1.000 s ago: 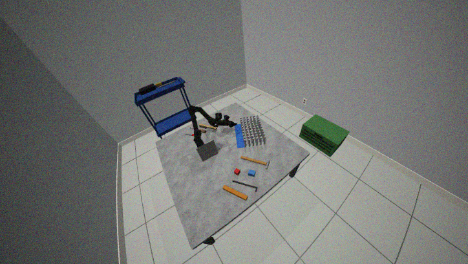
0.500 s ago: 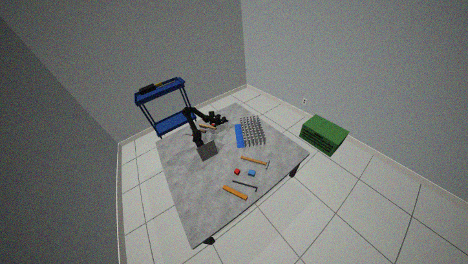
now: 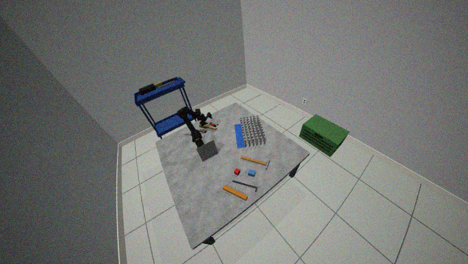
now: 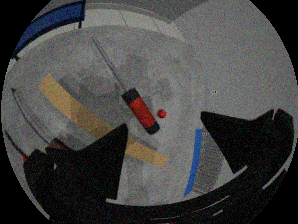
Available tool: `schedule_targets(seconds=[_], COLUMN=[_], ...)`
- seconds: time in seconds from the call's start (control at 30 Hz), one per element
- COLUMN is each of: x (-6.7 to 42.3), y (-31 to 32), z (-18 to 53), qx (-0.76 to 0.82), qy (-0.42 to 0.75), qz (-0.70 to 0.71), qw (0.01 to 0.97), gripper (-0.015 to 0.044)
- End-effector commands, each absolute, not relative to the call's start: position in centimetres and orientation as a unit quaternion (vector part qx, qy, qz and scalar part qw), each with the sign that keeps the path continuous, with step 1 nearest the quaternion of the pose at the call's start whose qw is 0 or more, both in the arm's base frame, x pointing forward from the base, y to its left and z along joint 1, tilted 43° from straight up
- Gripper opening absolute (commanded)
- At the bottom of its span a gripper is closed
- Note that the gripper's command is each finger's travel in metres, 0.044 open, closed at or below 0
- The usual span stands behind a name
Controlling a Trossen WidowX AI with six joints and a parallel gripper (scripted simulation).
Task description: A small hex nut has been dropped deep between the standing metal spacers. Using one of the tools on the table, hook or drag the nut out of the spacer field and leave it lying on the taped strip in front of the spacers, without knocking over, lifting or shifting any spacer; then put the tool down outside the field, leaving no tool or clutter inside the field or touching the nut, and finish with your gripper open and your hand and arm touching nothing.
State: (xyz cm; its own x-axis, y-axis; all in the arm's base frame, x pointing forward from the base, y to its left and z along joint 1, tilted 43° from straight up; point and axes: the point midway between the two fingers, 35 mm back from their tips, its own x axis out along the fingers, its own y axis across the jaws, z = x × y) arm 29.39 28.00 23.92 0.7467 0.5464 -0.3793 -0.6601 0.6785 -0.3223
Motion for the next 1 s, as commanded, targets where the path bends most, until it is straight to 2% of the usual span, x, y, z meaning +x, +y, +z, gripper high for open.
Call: schedule_targets(seconds=[0.0, 0.33, 0.97], x=[24.9, 13.4, 14.0], y=[30.6, 34.8, 34.5], z=[26.4, 26.6, 26.4], qx=[-0.287, -0.449, -0.453], qy=[0.093, 0.021, 0.021], qz=[0.384, 0.506, 0.512], qw=[0.873, 0.736, 0.730], gripper=[0.0440, 0.0440, 0.0440])
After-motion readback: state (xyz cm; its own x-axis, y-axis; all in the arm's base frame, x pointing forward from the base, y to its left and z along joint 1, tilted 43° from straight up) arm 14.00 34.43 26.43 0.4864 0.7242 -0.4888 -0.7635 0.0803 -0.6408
